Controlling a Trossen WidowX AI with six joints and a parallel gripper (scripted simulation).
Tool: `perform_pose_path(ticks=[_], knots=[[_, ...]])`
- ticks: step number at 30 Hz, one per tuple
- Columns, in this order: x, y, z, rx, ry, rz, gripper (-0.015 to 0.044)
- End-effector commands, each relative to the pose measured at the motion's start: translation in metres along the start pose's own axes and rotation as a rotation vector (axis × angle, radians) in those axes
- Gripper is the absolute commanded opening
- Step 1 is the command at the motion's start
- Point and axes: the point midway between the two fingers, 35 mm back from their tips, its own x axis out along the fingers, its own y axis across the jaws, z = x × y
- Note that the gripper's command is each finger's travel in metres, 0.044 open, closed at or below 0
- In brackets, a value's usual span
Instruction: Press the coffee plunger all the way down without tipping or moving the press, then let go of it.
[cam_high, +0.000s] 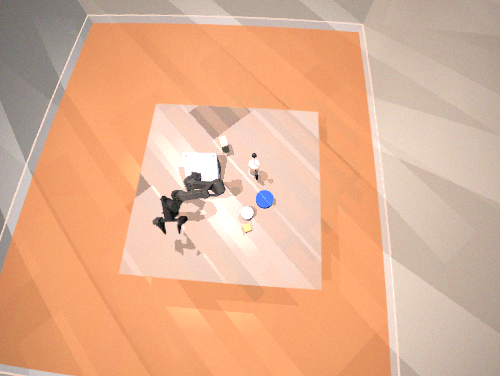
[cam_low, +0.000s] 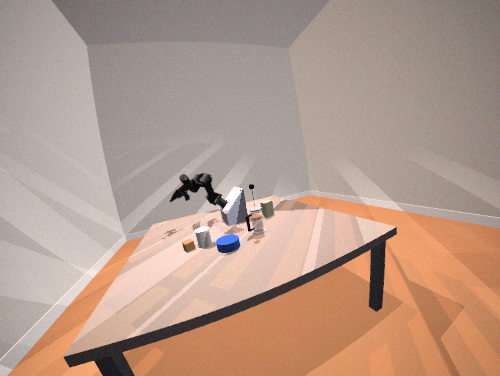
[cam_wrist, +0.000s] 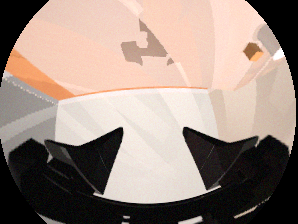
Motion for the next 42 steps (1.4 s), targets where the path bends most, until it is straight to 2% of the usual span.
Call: perform_pose_path(ticks=[1,2,10,19,30,37,42], knots=[[0.001,0.0,0.0,0.01,0.003,-0.004,0.0426],[0.003,-0.001,-0.001,0.031,0.008,-0.012,0.044],[0.043,-0.016,-0.008,0.452,0.058,-0.173,0.044],[0.099,-0.06,0.002,0.998,-0.046,-0.336,0.044],[0.144,-0.16,0.039,1.579,-0.385,-0.383,0.044],[0.14,-0.247,0.064,1.797,-0.658,-0.343,0.044],[0.117,-0.314,0.081,1.884,-0.879,-0.294,0.044]])
